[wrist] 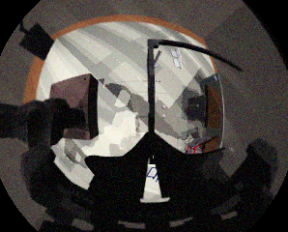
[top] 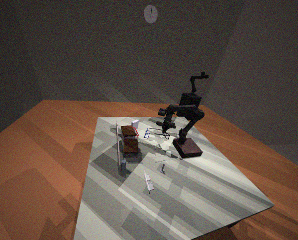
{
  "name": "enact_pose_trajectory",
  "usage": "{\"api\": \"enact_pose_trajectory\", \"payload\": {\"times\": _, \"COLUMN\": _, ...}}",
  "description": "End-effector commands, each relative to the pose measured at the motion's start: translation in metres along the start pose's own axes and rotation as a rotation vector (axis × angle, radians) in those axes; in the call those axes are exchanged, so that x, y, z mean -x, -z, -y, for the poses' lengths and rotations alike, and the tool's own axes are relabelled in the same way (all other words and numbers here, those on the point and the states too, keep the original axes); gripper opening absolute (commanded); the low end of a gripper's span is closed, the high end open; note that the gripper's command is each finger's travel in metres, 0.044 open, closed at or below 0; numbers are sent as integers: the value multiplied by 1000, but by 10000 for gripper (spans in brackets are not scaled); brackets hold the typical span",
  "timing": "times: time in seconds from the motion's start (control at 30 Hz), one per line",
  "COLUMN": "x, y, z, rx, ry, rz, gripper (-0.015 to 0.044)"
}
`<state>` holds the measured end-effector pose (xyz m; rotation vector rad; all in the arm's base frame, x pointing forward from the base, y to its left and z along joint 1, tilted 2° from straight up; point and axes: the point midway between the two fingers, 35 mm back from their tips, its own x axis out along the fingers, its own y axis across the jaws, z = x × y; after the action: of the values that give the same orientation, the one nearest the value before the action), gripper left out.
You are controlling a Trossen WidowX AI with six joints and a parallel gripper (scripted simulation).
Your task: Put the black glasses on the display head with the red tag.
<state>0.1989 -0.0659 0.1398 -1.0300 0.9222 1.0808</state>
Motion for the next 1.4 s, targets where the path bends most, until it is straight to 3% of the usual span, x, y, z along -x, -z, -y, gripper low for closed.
{"api": "enact_pose_trajectory", "payload": {"times": 0.0, "x": 9, "y": 8, "z": -6, "rx": 24, "ry": 44, "rz": 4, "gripper": 0}}
{"api": "enact_pose_trajectory", "payload": {"times": 1.37, "x": 66, "y": 61, "z": -68, "rx": 220, "ry": 357, "rz": -204, "gripper": 0}}
